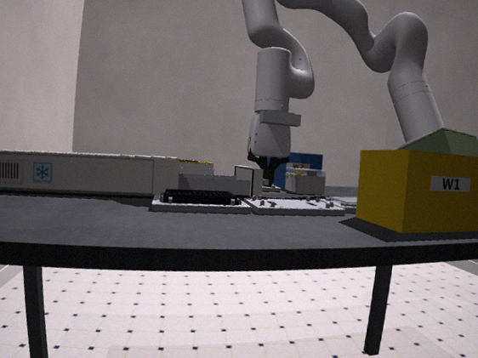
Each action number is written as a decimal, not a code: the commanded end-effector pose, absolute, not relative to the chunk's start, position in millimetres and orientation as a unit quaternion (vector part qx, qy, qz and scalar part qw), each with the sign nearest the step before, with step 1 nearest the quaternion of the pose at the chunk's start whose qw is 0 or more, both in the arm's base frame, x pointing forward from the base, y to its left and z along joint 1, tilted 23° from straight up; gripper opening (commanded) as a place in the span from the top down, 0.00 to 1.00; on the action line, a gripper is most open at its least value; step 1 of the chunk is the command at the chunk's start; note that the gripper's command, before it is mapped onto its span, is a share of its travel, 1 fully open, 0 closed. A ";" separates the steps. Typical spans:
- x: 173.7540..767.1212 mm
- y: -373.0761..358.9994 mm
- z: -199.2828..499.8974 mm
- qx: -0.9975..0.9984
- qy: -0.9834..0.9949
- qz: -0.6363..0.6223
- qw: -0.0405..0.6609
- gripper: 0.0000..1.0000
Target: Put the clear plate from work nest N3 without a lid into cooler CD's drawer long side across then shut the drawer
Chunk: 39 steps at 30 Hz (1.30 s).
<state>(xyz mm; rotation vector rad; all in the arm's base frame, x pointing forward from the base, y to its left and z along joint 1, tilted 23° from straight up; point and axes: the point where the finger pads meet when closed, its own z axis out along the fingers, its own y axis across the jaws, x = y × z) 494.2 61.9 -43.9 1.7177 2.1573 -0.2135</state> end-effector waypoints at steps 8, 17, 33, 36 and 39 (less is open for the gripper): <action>510.1 66.1 -41.7 0.610 0.766 -0.076 0.187 1.00; 521.4 69.0 -40.3 0.610 0.766 -0.076 0.187 1.00; 539.9 73.7 -38.1 0.610 0.766 -0.075 0.187 1.00; 543.1 74.5 -37.8 0.610 0.766 -0.075 0.187 1.00; 547.9 75.7 -37.2 0.610 0.766 -0.075 0.187 1.00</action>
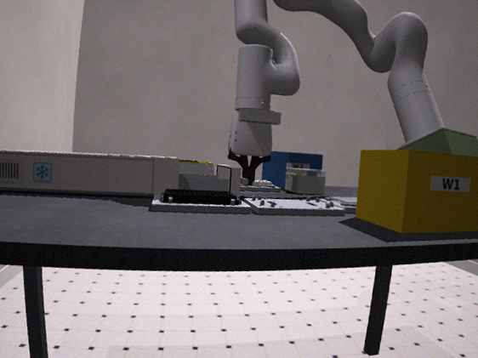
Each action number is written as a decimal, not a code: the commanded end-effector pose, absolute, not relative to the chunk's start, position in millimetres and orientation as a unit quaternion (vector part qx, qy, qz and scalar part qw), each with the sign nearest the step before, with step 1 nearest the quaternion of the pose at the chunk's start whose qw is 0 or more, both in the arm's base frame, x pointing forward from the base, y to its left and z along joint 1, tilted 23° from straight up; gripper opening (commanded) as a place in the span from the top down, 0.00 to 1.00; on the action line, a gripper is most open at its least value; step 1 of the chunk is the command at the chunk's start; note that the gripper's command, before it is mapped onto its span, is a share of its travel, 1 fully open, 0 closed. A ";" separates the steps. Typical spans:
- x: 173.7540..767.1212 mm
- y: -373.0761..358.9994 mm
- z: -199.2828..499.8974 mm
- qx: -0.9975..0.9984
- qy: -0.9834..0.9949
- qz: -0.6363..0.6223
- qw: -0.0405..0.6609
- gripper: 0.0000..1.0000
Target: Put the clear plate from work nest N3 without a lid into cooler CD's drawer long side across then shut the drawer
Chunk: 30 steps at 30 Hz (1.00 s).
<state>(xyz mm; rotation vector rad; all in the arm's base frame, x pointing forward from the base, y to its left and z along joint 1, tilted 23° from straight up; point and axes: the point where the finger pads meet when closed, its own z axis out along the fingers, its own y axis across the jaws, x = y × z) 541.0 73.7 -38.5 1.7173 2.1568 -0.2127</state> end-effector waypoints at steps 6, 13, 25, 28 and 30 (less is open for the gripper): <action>557.5 78.2 -36.1 0.610 0.766 -0.075 0.187 1.00; 563.2 79.6 -35.4 0.610 0.766 -0.075 0.187 1.00; 580.9 84.1 -33.3 0.610 0.766 -0.075 0.187 1.00; 584.1 84.9 -32.9 0.610 0.766 -0.075 0.187 1.00; 585.7 85.3 -32.7 0.610 0.766 -0.075 0.187 1.00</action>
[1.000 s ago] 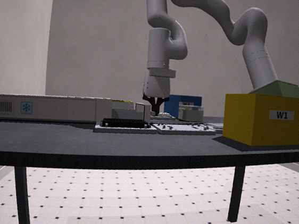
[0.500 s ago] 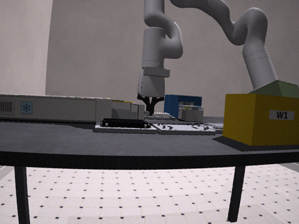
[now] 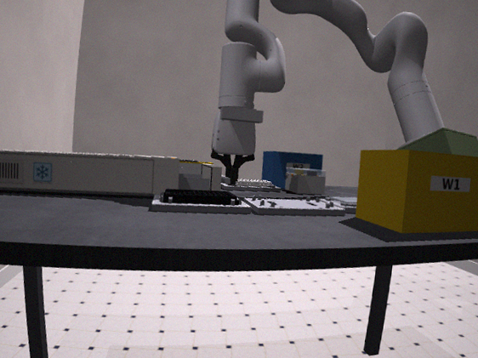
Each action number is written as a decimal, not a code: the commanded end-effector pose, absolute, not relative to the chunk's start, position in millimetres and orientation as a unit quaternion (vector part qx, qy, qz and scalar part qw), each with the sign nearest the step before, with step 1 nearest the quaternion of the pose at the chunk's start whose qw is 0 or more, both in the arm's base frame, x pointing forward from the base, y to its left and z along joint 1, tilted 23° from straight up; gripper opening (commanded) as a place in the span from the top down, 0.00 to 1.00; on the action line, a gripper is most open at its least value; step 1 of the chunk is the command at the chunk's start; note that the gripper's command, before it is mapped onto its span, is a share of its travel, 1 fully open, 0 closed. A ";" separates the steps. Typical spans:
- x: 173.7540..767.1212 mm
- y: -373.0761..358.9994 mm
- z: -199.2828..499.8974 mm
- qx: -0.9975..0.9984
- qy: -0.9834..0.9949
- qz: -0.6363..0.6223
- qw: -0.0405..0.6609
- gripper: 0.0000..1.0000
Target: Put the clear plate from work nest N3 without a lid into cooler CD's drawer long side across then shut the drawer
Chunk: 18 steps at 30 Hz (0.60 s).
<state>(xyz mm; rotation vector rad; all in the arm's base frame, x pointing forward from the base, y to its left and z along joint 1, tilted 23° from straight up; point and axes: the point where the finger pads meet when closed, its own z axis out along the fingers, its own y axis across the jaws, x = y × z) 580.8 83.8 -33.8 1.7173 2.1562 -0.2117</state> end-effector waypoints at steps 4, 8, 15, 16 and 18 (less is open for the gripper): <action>592.1 86.9 -32.0 0.610 0.766 -0.075 0.187 1.00; 597.7 88.4 -31.3 0.610 0.766 -0.075 0.187 1.00; 600.9 89.2 -31.0 0.610 0.766 -0.075 0.187 1.00; 600.9 89.2 -31.0 0.610 0.766 -0.075 0.187 1.00; 604.1 90.0 -30.6 0.610 0.766 -0.075 0.187 1.00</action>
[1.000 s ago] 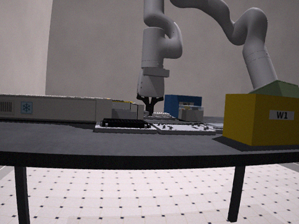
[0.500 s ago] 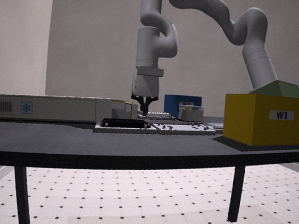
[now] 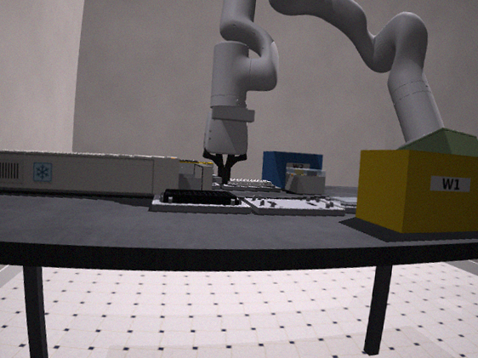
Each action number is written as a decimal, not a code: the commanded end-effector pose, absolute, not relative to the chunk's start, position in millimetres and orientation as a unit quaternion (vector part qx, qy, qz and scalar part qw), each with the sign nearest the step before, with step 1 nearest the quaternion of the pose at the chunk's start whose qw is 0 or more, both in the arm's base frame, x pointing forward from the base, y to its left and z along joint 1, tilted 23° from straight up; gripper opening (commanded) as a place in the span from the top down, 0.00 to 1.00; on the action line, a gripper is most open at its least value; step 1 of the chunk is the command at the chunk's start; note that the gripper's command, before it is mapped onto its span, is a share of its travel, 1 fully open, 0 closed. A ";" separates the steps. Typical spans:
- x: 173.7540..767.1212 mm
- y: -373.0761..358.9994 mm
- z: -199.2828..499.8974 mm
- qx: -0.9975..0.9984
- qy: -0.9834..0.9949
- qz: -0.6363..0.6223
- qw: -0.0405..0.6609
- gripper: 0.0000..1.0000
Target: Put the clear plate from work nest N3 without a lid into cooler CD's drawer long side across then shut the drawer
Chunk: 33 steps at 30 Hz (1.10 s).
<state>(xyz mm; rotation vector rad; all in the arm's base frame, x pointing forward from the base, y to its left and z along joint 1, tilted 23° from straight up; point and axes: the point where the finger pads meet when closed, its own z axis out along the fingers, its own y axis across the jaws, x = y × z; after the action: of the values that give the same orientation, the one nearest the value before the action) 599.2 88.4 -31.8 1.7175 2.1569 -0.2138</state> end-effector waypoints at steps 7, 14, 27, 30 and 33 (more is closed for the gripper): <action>615.4 92.9 -29.2 0.610 0.766 -0.075 0.187 1.00; 625.1 95.3 -28.1 0.610 0.766 -0.075 0.187 1.00; 638.7 98.7 -26.5 0.610 0.766 -0.075 0.187 1.00; 643.6 100.0 -25.9 0.610 0.766 -0.075 0.187 1.00; 645.1 100.4 -25.7 0.610 0.766 -0.075 0.187 1.00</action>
<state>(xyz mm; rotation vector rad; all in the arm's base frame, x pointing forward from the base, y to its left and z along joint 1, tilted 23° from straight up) 640.3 98.8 -27.0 1.7176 2.1564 -0.2130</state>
